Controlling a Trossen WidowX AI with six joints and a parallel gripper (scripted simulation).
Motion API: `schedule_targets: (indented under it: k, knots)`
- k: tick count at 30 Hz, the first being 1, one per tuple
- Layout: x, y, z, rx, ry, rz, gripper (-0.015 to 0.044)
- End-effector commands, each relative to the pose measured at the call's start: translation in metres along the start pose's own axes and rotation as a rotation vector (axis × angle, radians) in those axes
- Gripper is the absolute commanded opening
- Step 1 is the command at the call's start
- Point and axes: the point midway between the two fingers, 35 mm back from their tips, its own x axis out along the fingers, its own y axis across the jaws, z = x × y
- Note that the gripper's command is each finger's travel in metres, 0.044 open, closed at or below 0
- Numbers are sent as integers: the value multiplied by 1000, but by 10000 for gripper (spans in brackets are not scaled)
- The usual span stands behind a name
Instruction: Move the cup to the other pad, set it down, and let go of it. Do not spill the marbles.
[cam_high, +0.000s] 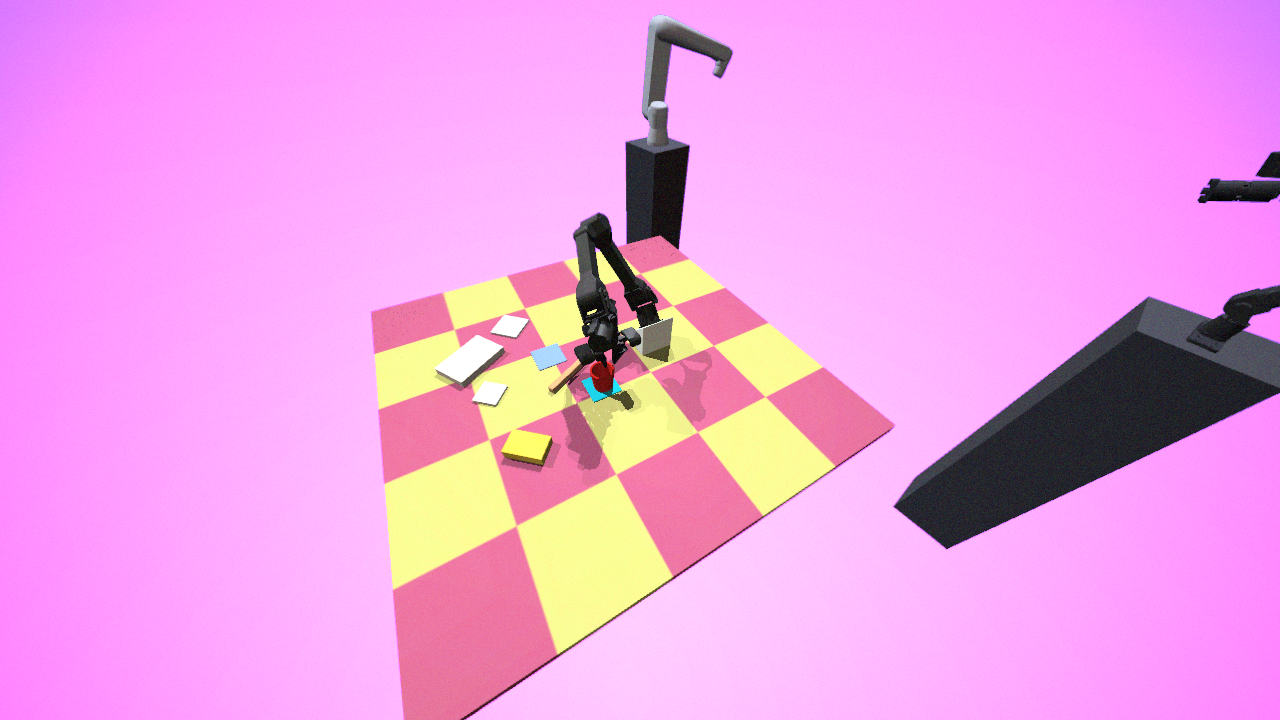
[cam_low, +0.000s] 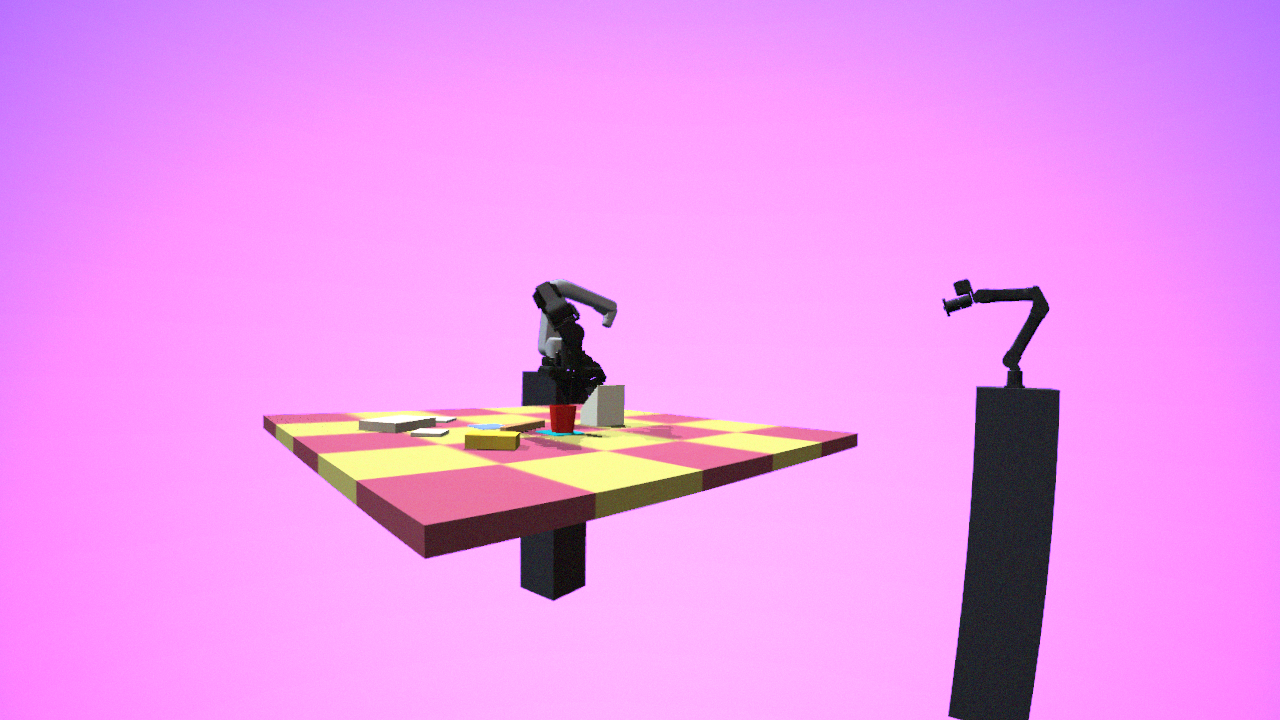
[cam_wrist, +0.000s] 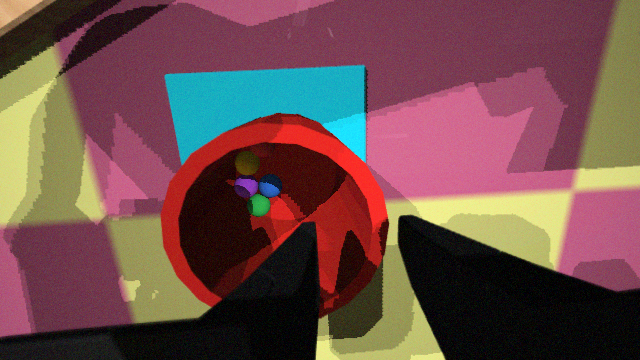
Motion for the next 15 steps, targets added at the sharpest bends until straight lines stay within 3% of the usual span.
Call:
schedule_targets:
  k: [1, 7, 15]
  knots:
    - [-7, 1, -1, 8, 7, -2, 128]
    - [-15, 0, 1, 6, 5, -2, 128]
    - [-11, -1, 1, -2, -2, 1, 338]
